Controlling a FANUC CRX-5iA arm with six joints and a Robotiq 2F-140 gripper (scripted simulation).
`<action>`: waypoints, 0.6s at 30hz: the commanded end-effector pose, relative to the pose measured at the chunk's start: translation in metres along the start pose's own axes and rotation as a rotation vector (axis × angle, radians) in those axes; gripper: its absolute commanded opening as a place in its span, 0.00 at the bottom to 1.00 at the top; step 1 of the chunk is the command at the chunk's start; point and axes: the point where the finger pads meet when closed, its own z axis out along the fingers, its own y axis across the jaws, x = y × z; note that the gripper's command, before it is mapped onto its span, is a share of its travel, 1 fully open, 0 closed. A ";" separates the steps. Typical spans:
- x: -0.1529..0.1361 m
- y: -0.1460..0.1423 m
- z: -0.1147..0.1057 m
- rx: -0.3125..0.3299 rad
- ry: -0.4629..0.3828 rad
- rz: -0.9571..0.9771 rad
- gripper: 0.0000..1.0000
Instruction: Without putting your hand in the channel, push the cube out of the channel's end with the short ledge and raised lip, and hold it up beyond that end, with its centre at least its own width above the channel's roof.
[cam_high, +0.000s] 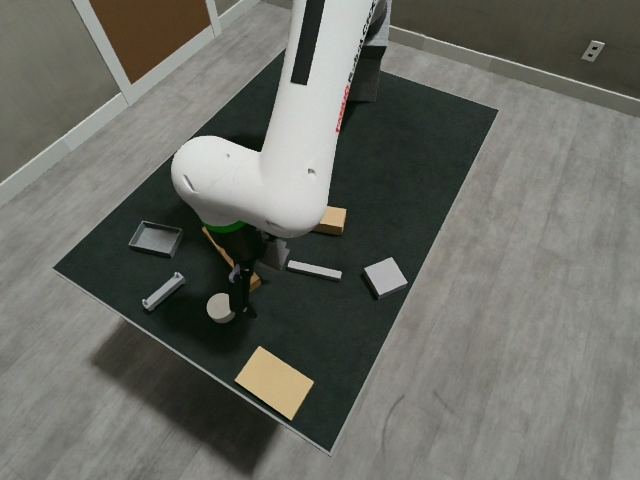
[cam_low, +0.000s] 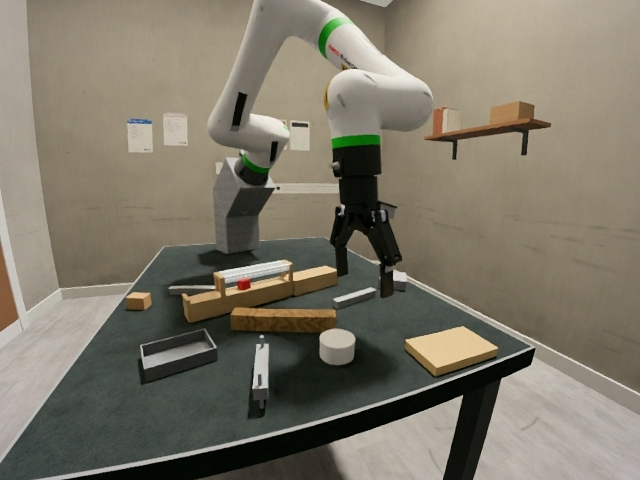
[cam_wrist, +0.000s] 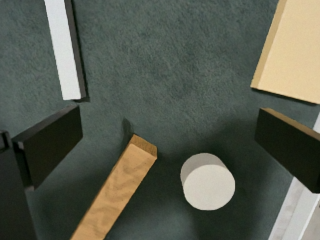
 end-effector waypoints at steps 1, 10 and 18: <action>0.000 0.001 -0.001 -0.002 0.000 -0.001 1.00; 0.000 0.001 -0.001 -0.002 0.000 -0.001 1.00; 0.000 0.001 -0.001 -0.002 0.000 0.000 0.10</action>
